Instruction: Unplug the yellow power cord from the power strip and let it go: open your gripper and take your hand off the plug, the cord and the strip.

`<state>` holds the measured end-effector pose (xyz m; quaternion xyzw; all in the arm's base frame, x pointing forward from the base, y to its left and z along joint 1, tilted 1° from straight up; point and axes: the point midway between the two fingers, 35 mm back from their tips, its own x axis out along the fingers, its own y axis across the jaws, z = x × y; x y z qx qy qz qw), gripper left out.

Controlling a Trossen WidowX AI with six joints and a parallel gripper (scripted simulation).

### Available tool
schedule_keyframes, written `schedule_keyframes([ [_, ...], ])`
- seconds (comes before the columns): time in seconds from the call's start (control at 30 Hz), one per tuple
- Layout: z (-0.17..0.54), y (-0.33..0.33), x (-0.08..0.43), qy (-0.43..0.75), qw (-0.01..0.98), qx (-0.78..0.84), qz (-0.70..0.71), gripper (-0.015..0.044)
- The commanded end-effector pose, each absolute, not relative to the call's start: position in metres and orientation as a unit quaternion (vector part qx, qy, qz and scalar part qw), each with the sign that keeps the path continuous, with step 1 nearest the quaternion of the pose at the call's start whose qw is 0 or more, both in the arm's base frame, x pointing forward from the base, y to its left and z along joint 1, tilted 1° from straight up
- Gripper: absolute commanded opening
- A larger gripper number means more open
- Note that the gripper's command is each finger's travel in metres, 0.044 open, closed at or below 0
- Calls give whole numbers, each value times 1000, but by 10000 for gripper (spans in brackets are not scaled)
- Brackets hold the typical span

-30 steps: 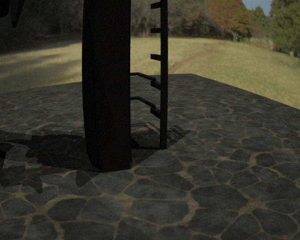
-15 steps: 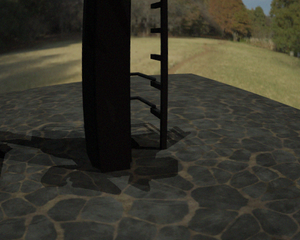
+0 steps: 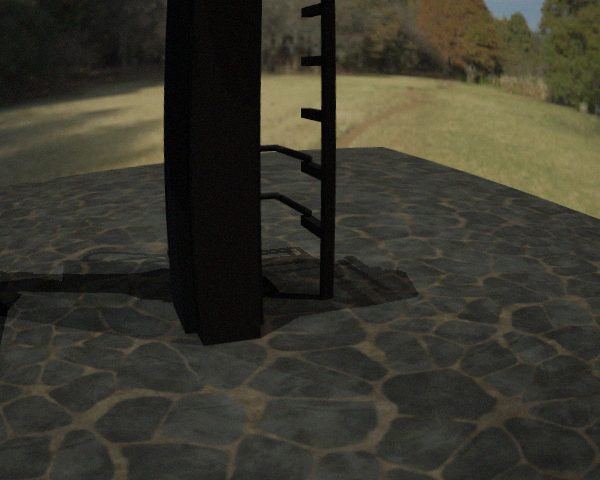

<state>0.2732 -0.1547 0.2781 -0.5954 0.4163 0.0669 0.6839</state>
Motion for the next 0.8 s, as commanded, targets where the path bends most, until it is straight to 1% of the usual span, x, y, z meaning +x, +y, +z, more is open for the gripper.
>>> schedule_keyframes([
  [0.0, 278, -109, 305, 362, 704, -596, 134, 160],
  [0.13, 253, -77, 318, 378, 709, -565, 187, 160],
  [0.33, 208, -30, 325, 416, 676, -539, 283, 160],
  [0.57, 131, 32, 297, 531, 567, -460, 430, 160],
  [0.77, 125, 37, 293, 543, 553, -454, 440, 160],
])
